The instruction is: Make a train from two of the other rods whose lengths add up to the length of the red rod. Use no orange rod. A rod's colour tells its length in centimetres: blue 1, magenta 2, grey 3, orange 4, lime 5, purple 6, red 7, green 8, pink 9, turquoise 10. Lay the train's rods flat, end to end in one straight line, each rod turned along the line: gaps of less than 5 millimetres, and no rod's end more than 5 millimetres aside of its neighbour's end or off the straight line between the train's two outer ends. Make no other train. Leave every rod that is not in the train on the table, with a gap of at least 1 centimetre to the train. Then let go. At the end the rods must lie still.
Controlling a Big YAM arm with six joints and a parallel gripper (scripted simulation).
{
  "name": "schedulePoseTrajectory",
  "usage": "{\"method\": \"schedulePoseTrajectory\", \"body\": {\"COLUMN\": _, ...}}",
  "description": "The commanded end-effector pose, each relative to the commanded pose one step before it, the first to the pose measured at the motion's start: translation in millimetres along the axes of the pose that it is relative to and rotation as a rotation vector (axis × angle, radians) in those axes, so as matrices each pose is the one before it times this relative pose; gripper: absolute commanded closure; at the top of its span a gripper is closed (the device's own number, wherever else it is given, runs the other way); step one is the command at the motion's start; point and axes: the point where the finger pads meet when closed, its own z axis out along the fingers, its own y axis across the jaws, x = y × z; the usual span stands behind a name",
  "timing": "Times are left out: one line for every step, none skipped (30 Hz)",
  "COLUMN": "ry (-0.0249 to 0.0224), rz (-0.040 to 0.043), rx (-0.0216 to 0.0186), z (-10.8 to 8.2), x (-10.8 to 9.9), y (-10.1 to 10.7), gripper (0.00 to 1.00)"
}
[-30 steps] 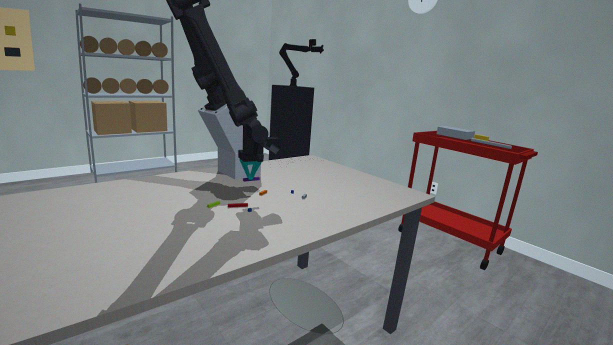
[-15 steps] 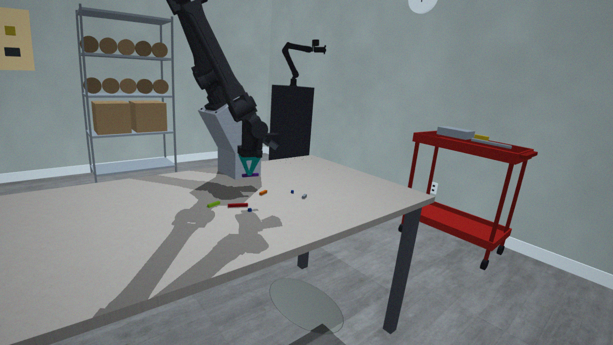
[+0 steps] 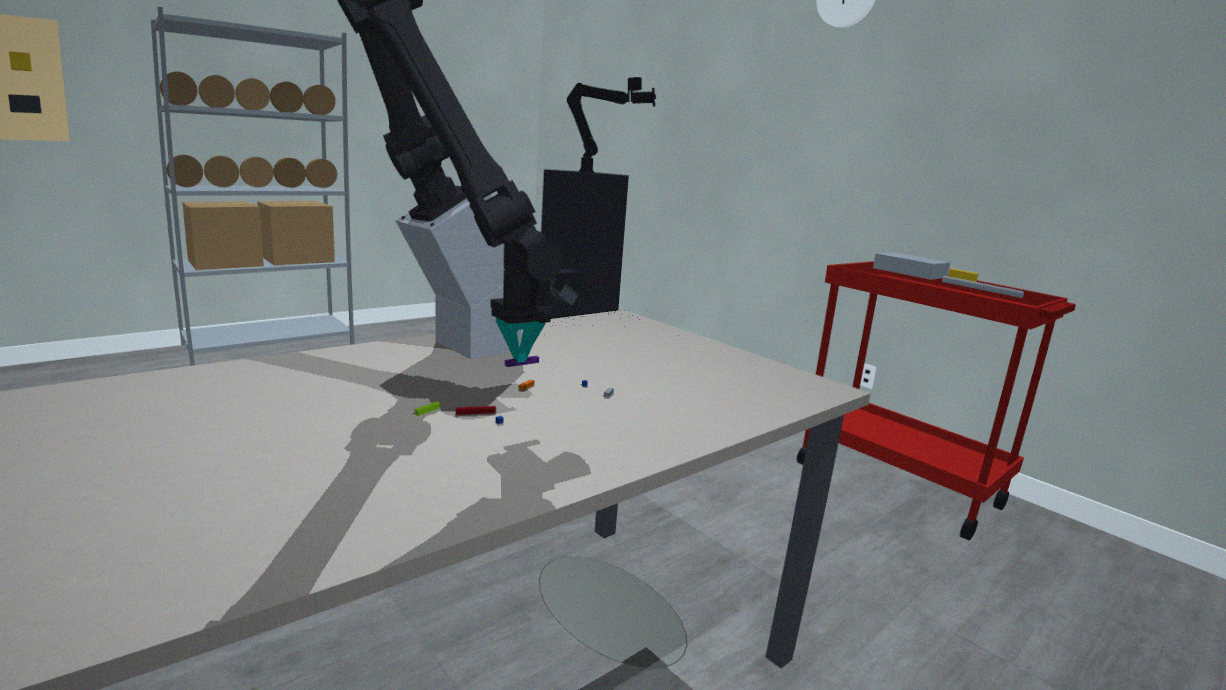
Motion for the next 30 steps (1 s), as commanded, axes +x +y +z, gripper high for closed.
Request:
{"method": "schedulePoseTrajectory", "body": {"ry": -0.00674, "rz": -0.05713, "rx": -0.06346, "z": 11.05, "x": -6.63, "y": 25.36, "gripper": 0.95}}
{"method": "schedulePoseTrajectory", "body": {"ry": 0.00000, "rz": 0.00007, "rx": -0.00004, "z": 0.02, "x": 0.03, "y": 0.01, "gripper": 0.95}}
{"method": "schedulePoseTrajectory", "body": {"ry": 0.00056, "rz": 0.00194, "rx": 0.00341, "z": -0.33, "x": 0.58, "y": -2.29, "gripper": 0.95}}
{"method": "schedulePoseTrajectory", "body": {"ry": 0.00294, "rz": 0.01003, "rx": 0.01804, "z": -1.32, "x": 2.42, "y": -10.02, "gripper": 0.95}}
{"method": "schedulePoseTrajectory", "body": {"ry": 0.00000, "rz": 0.00000, "rx": 0.00000, "z": 0.00, "x": 0.00, "y": 0.00, "gripper": 0.95}}
{"method": "schedulePoseTrajectory", "body": {"ry": 0.00000, "rz": 0.00000, "rx": 0.00000, "z": 0.00, "x": 0.00, "y": 0.00, "gripper": 0.95}}
{"method": "schedulePoseTrajectory", "body": {"ry": 0.00048, "rz": 0.00224, "rx": 0.00249, "z": 0.38, "x": 0.27, "y": -0.18, "gripper": 0.95}}
{"method": "schedulePoseTrajectory", "body": {"ry": 0.00059, "rz": 0.00352, "rx": 0.00231, "z": 0.65, "x": 0.93, "y": -0.79, "gripper": 0.95}}
{"method": "schedulePoseTrajectory", "body": {"ry": 0.00108, "rz": 0.00652, "rx": 0.00438, "z": 1.19, "x": 1.73, "y": -1.54, "gripper": 0.95}}
{"method": "schedulePoseTrajectory", "body": {"ry": 0.00089, "rz": 0.00359, "rx": 0.00590, "z": 0.80, "x": 0.57, "y": -2.24, "gripper": 0.95}}
{"method": "schedulePoseTrajectory", "body": {"ry": 0.00001, "rz": 0.00054, "rx": 0.00103, "z": 1.17, "x": 0.13, "y": -0.66, "gripper": 0.95}}
{"method": "schedulePoseTrajectory", "body": {"ry": -0.00023, "rz": -0.00012, "rx": -0.00017, "z": 1.66, "x": -0.07, "y": 0.16, "gripper": 0.95}}
{"method": "schedulePoseTrajectory", "body": {"ry": -0.00030, "rz": -0.00013, "rx": -0.00019, "z": 2.06, "x": -0.08, "y": 0.18, "gripper": 0.95}}
{"method": "schedulePoseTrajectory", "body": {"ry": -0.00036, "rz": -0.00016, "rx": -0.00022, "z": 2.46, "x": -0.10, "y": 0.23, "gripper": 0.95}}
{"method": "schedulePoseTrajectory", "body": {"ry": -0.00043, "rz": -0.00018, "rx": -0.00025, "z": 2.85, "x": -0.11, "y": 0.25, "gripper": 0.95}}
{"method": "schedulePoseTrajectory", "body": {"ry": -0.00048, "rz": -0.00020, "rx": -0.00027, "z": 3.22, "x": -0.13, "y": 0.30, "gripper": 0.95}}
{"method": "schedulePoseTrajectory", "body": {"ry": -0.00055, "rz": -0.00022, "rx": -0.00029, "z": 3.55, "x": -0.14, "y": 0.31, "gripper": 0.95}}
{"method": "schedulePoseTrajectory", "body": {"ry": -0.00061, "rz": -0.00024, "rx": -0.00031, "z": 3.85, "x": -0.15, "y": 0.34, "gripper": 0.95}}
{"method": "schedulePoseTrajectory", "body": {"ry": -0.00066, "rz": -0.00025, "rx": -0.00032, "z": 4.11, "x": -0.16, "y": 0.36, "gripper": 0.95}}
{"method": "schedulePoseTrajectory", "body": {"ry": -0.00064, "rz": -0.00026, "rx": -0.00033, "z": 4.33, "x": -0.16, "y": 0.38, "gripper": 0.95}}
{"method": "schedulePoseTrajectory", "body": {"ry": -0.00007, "rz": -0.00027, "rx": -0.00046, "z": 4.49, "x": -0.06, "y": 0.41, "gripper": 0.95}}
{"method": "schedulePoseTrajectory", "body": {"ry": 0.00000, "rz": 0.00000, "rx": 0.00000, "z": 0.00, "x": 0.00, "y": 0.00, "gripper": 0.95}}
{"method": "schedulePoseTrajectory", "body": {"ry": 0.00000, "rz": 0.00000, "rx": 0.00000, "z": 0.00, "x": 0.00, "y": 0.00, "gripper": 0.95}}
{"method": "schedulePoseTrajectory", "body": {"ry": 0.00070, "rz": -0.00029, "rx": -0.00067, "z": 4.61, "x": 0.06, "y": 0.46, "gripper": 0.95}}
{"method": "schedulePoseTrajectory", "body": {"ry": -0.00080, "rz": -0.00027, "rx": -0.00030, "z": 4.65, "x": -0.19, "y": 0.38, "gripper": 0.95}}
{"method": "schedulePoseTrajectory", "body": {"ry": -0.00018, "rz": -0.00026, "rx": -0.00043, "z": 4.64, "x": -0.08, "y": 0.40, "gripper": 0.95}}
{"method": "schedulePoseTrajectory", "body": {"ry": 0.00014, "rz": -0.00026, "rx": -0.00049, "z": 4.58, "x": -0.03, "y": 0.40, "gripper": 0.95}}
{"method": "schedulePoseTrajectory", "body": {"ry": 0.00001, "rz": -0.00025, "rx": -0.00044, "z": 4.46, "x": -0.05, "y": 0.38, "gripper": 0.95}}
{"method": "schedulePoseTrajectory", "body": {"ry": -0.00002, "rz": -0.00023, "rx": -0.00041, "z": 4.29, "x": -0.05, "y": 0.36, "gripper": 0.95}}
{"method": "schedulePoseTrajectory", "body": {"ry": 0.00003, "rz": -0.00022, "rx": -0.00040, "z": 4.08, "x": -0.04, "y": 0.34, "gripper": 0.95}}
